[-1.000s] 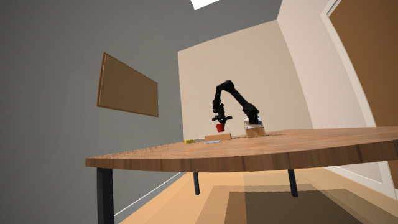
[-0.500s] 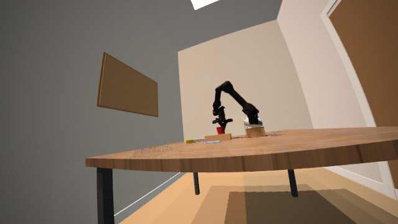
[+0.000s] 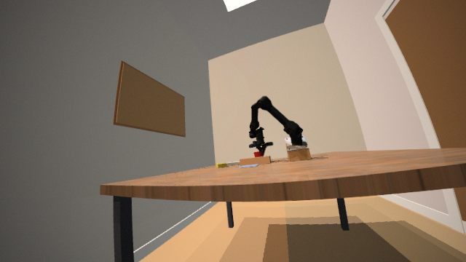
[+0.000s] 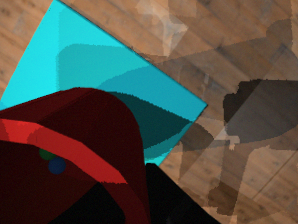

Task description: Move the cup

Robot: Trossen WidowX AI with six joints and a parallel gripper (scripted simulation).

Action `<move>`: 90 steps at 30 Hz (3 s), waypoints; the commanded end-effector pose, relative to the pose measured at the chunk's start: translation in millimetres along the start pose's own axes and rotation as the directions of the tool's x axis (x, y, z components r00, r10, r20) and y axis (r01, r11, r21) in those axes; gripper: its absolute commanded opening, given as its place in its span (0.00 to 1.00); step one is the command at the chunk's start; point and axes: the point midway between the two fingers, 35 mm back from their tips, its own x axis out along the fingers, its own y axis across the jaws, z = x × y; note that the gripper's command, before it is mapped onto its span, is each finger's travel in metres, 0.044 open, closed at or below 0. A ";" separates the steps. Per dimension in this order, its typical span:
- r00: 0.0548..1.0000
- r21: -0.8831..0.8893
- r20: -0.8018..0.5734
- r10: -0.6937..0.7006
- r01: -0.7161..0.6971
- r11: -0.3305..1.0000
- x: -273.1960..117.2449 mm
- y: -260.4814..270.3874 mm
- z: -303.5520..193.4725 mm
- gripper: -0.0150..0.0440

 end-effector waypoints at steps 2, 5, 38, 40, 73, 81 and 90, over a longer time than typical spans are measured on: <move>1.000 0.005 -0.005 0.005 -0.005 1.000 10.3 0.3 -1.6 0.25; 1.000 0.005 -0.005 0.005 -0.005 1.000 14.1 0.2 -2.0 0.25; 1.000 0.001 -0.002 -0.001 0.001 1.000 4.2 -0.2 -0.6 0.47; 1.000 0.001 -0.002 0.000 0.000 1.000 0.7 -0.1 -0.4 0.47; 1.000 0.010 -0.006 0.007 -0.007 1.000 -35.4 1.4 -2.2 0.78; 1.000 0.009 -0.004 0.005 -0.005 1.000 -53.1 2.1 -0.7 1.00; 1.000 0.007 -0.002 0.002 -0.002 1.000 -90.6 3.0 -0.8 1.00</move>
